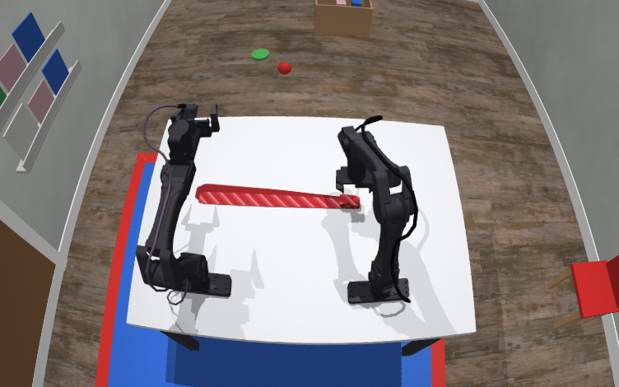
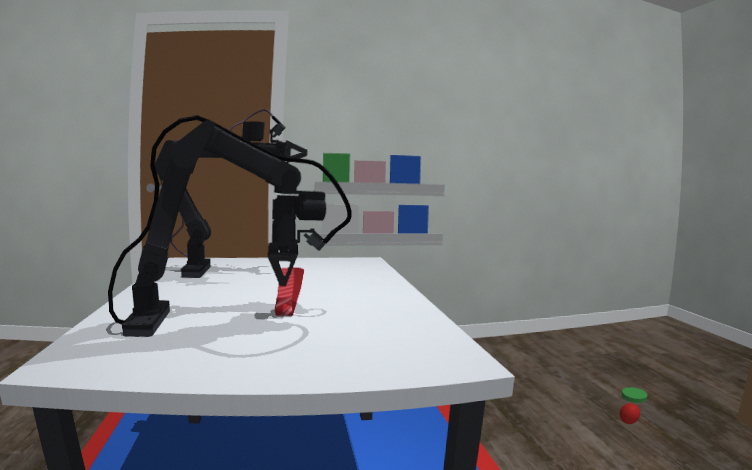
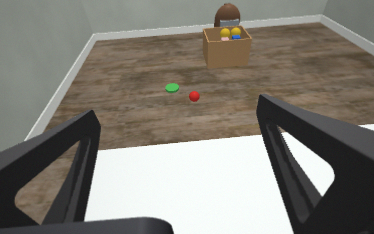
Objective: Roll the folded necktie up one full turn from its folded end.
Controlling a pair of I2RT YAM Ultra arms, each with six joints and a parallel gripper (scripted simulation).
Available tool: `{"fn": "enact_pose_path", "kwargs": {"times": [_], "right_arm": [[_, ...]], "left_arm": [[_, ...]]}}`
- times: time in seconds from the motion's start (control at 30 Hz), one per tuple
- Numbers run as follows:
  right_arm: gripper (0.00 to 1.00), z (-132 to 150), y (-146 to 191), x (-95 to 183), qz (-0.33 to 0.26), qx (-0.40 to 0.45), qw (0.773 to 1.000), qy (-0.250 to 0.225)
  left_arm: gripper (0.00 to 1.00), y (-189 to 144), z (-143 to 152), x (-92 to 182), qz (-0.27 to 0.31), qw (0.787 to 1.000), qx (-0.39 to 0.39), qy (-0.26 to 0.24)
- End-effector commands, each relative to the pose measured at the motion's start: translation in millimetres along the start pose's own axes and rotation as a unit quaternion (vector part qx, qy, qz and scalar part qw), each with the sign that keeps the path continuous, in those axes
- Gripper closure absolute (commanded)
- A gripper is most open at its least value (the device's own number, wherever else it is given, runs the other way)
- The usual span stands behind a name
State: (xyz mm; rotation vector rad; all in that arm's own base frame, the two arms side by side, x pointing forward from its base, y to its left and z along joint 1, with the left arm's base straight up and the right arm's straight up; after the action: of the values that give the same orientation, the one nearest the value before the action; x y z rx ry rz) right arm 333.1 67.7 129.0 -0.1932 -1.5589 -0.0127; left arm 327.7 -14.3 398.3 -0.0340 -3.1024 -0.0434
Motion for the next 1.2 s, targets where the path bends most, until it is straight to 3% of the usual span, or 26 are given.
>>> {"fn": "enact_pose_path", "kwargs": {"times": [0.0, 1.17], "right_arm": [[0.10, -4.9, -6.2, 1.7, 0.007, -0.005, 1.000, -0.020], [0.10, -4.8, -10.2, -4.0, 0.022, -0.005, 1.000, -0.021]], "left_arm": [[0.00, 2.9, -16.3, 3.4, -0.001, 1.000, 0.006, -0.020], [0.00, 2.9, -16.3, 3.4, -0.001, 1.000, 0.006, -0.020]]}}
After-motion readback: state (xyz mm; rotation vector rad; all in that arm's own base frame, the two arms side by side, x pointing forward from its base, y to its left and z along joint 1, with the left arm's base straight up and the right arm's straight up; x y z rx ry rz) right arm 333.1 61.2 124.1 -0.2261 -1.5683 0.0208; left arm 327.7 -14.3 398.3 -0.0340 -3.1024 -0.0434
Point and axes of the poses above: on each arm, the point where the finger pads meet when closed, its own x axis back along the fingers, its own y axis across the jaws, z = x × y, the point moved 6 cm from there along x, back along the fingers, and after that the axes turned 3 degrees about -x, right-handed, at the moved point
